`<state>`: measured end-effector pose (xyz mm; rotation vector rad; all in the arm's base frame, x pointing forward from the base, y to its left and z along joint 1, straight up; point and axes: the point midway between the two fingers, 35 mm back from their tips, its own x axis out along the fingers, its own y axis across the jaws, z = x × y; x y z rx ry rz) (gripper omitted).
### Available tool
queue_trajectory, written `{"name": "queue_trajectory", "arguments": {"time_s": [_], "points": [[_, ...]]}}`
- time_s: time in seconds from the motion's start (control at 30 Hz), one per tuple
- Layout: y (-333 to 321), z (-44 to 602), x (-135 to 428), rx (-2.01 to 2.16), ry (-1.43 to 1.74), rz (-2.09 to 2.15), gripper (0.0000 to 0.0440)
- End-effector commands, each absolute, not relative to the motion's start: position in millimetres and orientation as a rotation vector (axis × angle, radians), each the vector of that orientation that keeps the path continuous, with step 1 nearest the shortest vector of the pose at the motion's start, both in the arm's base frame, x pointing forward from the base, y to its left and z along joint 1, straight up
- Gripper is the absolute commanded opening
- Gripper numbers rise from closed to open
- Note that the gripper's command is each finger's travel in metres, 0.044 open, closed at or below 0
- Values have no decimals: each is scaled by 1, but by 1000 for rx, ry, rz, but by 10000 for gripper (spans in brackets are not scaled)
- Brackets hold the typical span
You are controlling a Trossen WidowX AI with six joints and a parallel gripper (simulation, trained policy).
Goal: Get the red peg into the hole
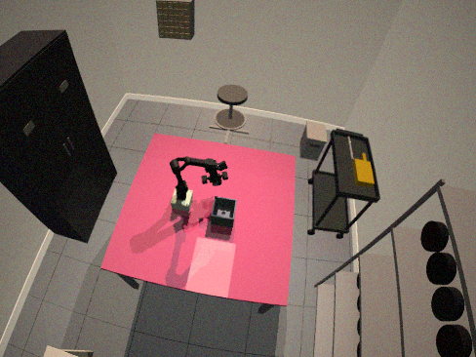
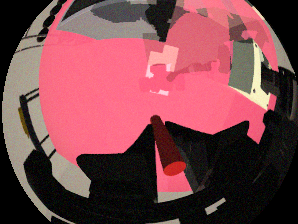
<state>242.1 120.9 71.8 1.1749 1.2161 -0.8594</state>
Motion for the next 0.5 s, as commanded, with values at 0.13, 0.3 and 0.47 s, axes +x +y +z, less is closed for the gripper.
{"name": "queue_trajectory", "arguments": {"time_s": [0.13, 0.3, 0.47], "points": [[106, 102, 257, 1171, 1168, -824, 0], [91, 120, 266, 1164, 1138, -825, 0], [73, 131, 273, 1153, 1110, -841, 0]]}}
